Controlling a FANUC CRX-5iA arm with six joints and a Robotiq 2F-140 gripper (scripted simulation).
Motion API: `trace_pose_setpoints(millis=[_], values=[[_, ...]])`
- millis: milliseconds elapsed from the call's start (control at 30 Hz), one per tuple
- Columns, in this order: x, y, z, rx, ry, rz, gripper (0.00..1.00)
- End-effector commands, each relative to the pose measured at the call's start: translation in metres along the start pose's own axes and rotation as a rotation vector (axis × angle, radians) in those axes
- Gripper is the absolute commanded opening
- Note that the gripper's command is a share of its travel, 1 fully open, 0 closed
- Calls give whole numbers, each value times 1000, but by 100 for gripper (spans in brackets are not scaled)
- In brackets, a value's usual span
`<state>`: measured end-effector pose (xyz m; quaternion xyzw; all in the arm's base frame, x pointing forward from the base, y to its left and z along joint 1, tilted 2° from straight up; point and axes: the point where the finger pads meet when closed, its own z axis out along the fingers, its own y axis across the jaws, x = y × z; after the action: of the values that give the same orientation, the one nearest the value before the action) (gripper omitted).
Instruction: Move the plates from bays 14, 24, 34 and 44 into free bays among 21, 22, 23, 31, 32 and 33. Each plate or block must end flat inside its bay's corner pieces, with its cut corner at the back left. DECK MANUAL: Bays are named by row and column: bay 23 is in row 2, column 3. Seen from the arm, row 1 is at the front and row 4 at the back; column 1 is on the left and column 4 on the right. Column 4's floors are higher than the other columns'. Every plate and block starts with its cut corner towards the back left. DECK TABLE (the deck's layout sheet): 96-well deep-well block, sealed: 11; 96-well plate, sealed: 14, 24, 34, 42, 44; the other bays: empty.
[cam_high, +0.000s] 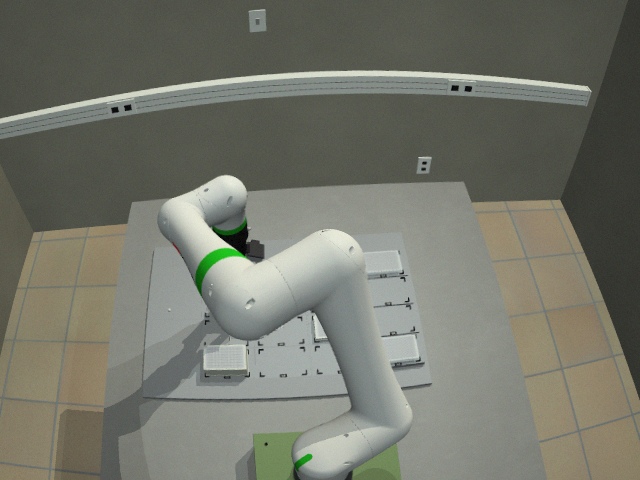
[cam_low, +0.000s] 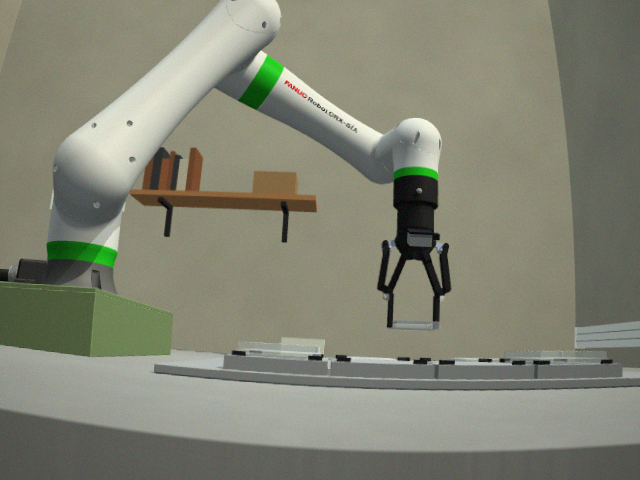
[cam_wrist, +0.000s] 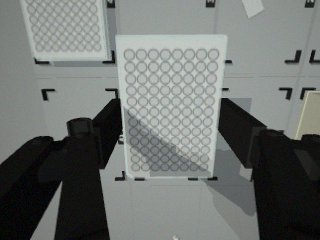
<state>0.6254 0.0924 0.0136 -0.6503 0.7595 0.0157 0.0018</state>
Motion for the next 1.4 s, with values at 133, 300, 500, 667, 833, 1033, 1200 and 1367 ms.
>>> trace_pose_setpoints(millis=[133,300,500,667,833,1033,1200,1367], values=[[-19,-1,-1,2,0,0,10],[-33,-1,-1,2,0,0,10],[-43,-1,-1,2,0,0,10],[-58,-1,-1,2,-1,0,10],[-60,-1,-1,2,-1,0,10],[-60,-1,-1,2,-1,0,10],[-60,-1,2,2,-1,0,10],[-59,-1,9,2,-1,0,10]])
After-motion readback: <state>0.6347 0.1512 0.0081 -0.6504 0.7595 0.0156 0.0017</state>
